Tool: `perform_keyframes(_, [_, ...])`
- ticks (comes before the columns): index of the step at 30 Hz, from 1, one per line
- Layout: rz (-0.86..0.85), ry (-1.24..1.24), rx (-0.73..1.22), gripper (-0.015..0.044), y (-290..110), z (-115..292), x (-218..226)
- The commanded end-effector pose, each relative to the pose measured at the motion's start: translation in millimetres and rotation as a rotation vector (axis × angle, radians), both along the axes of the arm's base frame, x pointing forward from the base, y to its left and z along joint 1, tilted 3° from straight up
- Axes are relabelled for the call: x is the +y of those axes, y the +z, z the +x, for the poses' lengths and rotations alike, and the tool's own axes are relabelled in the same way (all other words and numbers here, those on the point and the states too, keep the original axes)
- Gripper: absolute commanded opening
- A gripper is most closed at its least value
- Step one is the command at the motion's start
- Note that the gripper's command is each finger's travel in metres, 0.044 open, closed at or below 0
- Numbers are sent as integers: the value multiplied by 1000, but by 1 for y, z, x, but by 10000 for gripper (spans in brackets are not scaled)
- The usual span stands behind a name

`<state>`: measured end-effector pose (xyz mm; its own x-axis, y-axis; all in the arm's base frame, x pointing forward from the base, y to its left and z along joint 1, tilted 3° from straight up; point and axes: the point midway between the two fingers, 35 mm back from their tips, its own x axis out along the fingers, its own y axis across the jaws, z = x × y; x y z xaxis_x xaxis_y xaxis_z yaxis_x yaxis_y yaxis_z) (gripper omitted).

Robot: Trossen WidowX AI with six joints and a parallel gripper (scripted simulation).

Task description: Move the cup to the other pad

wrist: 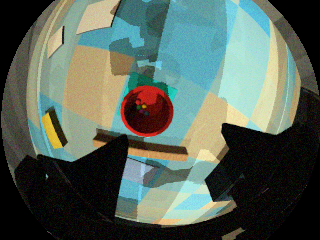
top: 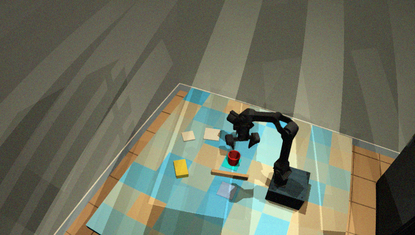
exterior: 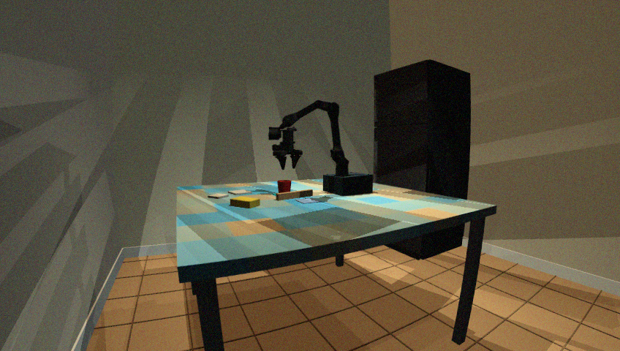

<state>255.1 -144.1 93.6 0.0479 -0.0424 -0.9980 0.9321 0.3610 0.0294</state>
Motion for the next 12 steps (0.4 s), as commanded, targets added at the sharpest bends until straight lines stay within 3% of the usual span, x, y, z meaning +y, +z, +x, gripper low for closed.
perform_keyframes(1, [-3,6,-14,440,19,-2,1])
perform_keyframes(12, [-5,1,-9,440,16,-2,0])
